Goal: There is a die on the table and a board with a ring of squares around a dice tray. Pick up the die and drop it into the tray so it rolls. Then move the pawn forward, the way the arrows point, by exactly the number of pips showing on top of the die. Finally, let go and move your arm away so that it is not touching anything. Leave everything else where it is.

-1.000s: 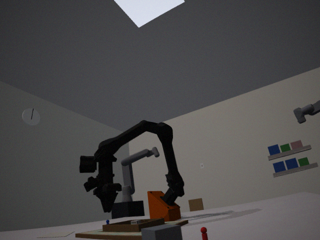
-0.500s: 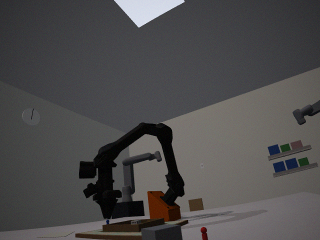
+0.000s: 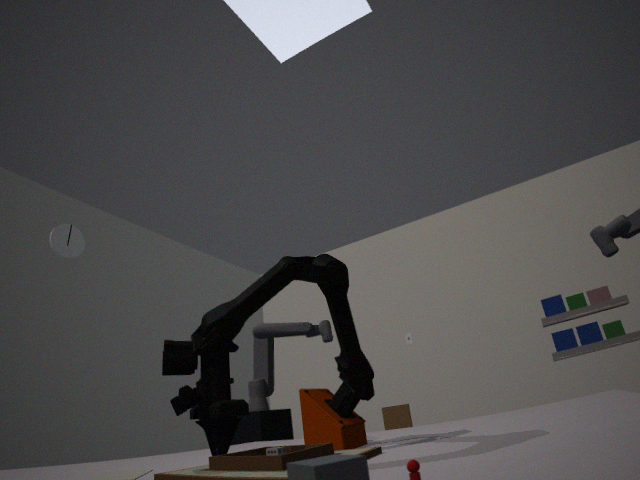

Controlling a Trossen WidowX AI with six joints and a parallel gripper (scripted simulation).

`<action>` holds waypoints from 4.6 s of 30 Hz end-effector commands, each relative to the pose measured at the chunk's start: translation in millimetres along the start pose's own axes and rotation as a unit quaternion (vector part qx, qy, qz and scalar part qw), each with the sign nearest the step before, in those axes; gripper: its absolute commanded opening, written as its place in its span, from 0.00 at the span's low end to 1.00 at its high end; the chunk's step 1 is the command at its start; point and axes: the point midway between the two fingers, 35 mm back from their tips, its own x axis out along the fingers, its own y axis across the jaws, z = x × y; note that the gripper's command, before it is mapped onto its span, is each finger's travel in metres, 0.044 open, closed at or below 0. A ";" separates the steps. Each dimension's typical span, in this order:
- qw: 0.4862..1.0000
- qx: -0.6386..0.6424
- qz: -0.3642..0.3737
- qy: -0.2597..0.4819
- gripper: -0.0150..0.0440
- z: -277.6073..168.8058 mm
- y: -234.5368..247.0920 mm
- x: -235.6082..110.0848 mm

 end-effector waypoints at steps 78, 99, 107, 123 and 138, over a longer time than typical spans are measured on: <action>1.000 0.003 0.006 0.002 0.25 21.0 159.4 -37.1; 1.000 0.003 0.007 0.003 0.25 20.3 160.2 4.0; 1.000 -0.001 0.005 0.001 0.52 21.3 162.0 1.5; 1.000 -0.007 0.003 0.000 1.00 16.2 152.8 -59.2; 0.992 -0.129 -0.010 -0.010 1.00 -69.2 75.9 -121.0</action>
